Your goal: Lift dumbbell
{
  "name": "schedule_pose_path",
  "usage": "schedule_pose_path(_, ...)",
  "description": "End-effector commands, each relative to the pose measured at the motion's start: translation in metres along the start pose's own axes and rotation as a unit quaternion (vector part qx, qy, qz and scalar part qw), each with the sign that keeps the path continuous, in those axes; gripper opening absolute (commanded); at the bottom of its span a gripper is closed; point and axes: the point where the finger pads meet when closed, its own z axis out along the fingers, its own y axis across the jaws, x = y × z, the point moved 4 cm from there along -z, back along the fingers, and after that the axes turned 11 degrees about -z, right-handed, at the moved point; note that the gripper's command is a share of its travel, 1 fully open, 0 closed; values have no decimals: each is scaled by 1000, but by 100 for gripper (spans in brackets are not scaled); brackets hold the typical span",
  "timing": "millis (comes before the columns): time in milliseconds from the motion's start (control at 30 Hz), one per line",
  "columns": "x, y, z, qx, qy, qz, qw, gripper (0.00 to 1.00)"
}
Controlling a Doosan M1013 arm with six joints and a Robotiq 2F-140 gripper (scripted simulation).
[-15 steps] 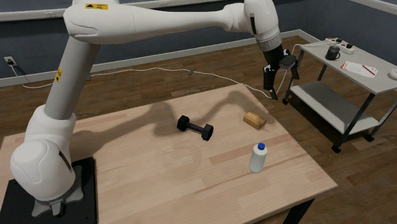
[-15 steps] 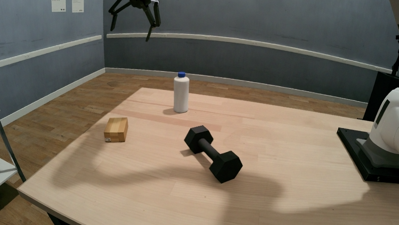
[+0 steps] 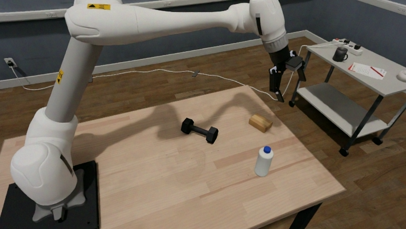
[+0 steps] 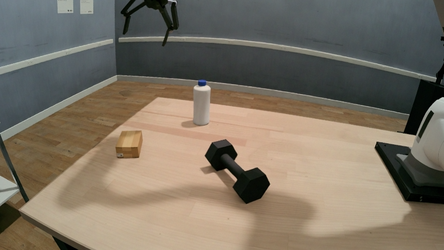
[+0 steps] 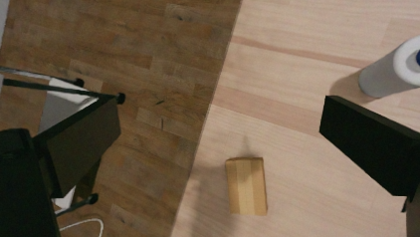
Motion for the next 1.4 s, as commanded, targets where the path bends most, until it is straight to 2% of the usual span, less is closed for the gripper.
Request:
schedule_pose_path(0,1,-1,-2,1,0,0,1000,100)
schedule_pose_path(100,-5,2,-1,-1,-4,-4,1000,100)
schedule_pose_path(167,-39,18,3,-9,-25,-27,999,100)
schedule_pose_path(533,-147,79,10,-34,-93,-98,990,100)
schedule_pose_path(600,-147,79,10,-34,-93,-98,990,100)
schedule_pose_path(633,-174,97,10,-40,-110,-115,986,100)
schedule_pose_path(700,-185,105,10,-43,-117,-122,985,100)
schedule_pose_path(1100,-296,197,4,-66,-191,-192,960,100)
schedule_pose_path(1167,-296,197,4,-66,-191,-192,960,100)
schedule_pose_path(1200,-319,220,1,-71,-207,-206,954,100)
schedule_pose_path(1367,-355,257,-5,-78,-232,-228,943,100)
